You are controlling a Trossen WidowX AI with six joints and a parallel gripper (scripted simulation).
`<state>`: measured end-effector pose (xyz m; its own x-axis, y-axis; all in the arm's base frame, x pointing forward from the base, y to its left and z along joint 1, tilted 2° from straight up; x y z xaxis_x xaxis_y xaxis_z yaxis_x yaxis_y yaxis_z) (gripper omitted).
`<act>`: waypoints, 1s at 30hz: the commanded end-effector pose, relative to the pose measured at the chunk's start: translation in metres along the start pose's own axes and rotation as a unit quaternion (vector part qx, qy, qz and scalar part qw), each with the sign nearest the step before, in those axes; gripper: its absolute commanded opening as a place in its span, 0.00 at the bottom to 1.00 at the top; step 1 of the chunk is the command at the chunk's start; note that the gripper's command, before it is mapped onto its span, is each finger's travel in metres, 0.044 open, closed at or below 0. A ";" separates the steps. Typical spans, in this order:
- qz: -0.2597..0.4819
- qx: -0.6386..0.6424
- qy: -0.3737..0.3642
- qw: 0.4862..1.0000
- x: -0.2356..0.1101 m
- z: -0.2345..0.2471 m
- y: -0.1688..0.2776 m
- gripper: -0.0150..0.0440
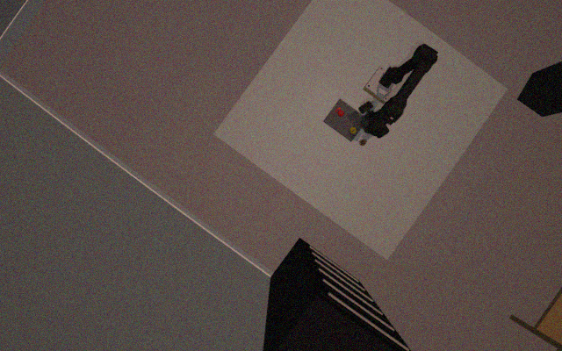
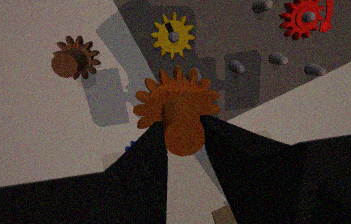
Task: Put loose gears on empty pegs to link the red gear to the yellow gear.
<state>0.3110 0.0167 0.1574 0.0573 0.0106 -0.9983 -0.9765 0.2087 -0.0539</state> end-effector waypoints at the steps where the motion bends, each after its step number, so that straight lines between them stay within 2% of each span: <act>1: 0.004 -0.001 -0.001 1.000 0.005 -0.007 0.002 0.25; 30: 0.003 -0.010 -0.001 1.000 0.027 -0.070 0.008 0.25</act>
<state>0.2939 -0.0467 0.1330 0.0588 0.0078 -0.9982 -0.9797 0.1926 -0.0562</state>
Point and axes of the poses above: the point midway between the two fingers, 35 mm back from their tips, its own x axis out along the fingers, its own z axis across the jaws, y = z × x, the point moved 2 cm from there along -x, back along the fingers, and after that the axes turned 11 degrees about -x, right-handed, at the moved point
